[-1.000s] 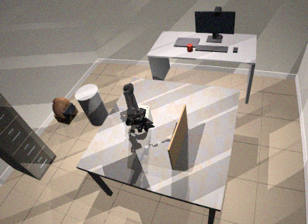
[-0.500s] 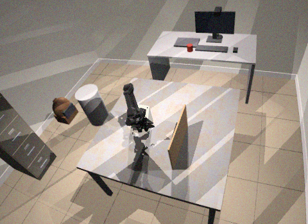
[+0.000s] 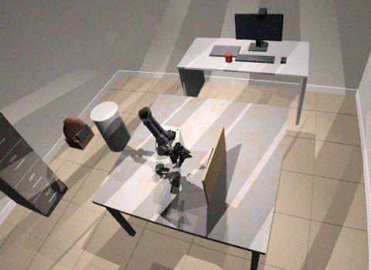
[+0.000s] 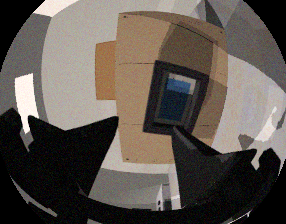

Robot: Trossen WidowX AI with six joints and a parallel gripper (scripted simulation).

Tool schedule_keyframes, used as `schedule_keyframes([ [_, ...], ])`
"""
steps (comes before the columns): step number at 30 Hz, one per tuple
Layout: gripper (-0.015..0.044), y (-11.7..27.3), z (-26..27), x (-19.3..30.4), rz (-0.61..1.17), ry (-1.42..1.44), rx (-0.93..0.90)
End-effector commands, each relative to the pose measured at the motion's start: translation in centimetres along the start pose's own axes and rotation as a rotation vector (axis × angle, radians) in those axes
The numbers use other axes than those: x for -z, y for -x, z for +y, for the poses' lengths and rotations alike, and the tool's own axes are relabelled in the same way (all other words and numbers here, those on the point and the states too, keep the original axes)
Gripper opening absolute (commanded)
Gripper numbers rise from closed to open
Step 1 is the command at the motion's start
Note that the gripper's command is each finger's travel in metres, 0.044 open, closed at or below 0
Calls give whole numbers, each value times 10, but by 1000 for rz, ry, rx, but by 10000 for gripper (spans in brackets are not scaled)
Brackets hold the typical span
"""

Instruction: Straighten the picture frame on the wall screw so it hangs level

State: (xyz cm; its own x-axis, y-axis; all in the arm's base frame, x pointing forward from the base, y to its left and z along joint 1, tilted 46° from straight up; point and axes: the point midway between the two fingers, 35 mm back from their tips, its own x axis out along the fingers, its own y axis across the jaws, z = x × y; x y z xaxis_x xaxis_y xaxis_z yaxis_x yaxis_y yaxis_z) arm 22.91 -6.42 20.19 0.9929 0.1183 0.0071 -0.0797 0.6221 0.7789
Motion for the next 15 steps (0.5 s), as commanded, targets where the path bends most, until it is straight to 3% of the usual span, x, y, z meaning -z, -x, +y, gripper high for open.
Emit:
schedule_keyframes([
  [1, 260, -15, -11, 7, 2, -9, 2],
  [15, 260, -19, -13, 8, 2, -9, 1],
])
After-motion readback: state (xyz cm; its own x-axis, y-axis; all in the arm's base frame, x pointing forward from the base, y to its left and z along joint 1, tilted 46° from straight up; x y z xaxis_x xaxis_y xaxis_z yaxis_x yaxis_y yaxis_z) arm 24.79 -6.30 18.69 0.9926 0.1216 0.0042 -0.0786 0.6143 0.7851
